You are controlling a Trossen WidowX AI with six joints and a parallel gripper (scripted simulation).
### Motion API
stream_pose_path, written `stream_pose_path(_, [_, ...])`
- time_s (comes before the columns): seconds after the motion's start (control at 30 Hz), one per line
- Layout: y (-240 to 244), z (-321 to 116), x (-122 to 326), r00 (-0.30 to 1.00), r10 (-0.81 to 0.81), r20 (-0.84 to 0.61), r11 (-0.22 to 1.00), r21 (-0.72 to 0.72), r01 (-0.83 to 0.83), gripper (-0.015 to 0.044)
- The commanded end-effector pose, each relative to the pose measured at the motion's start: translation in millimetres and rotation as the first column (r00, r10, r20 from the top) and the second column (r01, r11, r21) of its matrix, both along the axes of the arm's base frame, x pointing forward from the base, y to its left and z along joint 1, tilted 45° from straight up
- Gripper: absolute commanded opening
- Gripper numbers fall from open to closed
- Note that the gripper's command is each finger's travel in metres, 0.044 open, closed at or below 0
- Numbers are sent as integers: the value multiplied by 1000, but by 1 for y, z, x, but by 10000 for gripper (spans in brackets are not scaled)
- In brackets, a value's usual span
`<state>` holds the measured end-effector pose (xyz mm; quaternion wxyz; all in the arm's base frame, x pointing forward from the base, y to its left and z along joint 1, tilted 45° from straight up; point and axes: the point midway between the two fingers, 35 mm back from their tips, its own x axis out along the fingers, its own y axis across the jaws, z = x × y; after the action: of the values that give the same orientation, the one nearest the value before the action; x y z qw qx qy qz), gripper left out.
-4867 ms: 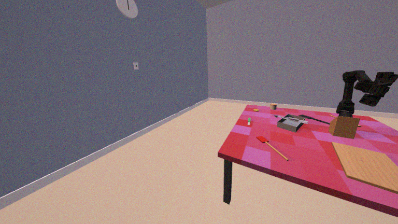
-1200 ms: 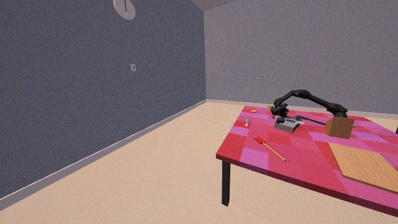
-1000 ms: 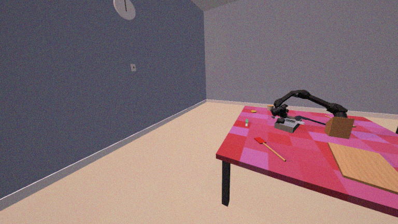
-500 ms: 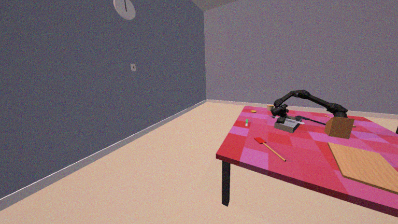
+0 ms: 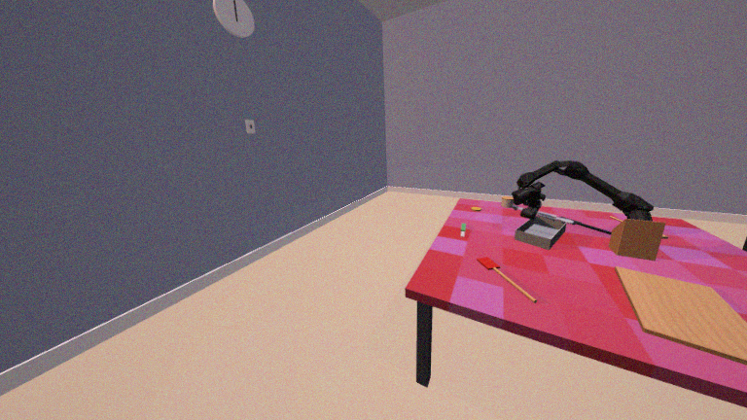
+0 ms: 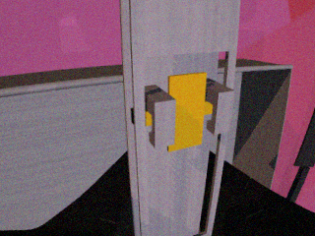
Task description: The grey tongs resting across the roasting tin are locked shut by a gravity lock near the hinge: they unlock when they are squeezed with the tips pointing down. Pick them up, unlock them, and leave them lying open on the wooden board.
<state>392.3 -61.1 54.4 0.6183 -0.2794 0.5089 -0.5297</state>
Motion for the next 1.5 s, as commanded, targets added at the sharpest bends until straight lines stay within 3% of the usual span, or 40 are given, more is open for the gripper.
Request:
stream_pose_path(0.0, [8, 11, -2, 1000, 4, 23, 1000, 10, -4, -150])
stream_pose_path(0.3, [7, 11, -4, 1000, -3, 18, 999, 44, 2, -150])
stream_pose_path(0.93, [5, 7, 1, 994, 96, 44, 900, 423, -106, -150])
stream_pose_path(1.47, [18, -6, 3, 991, 132, 5, 890, 440, -121, -150])
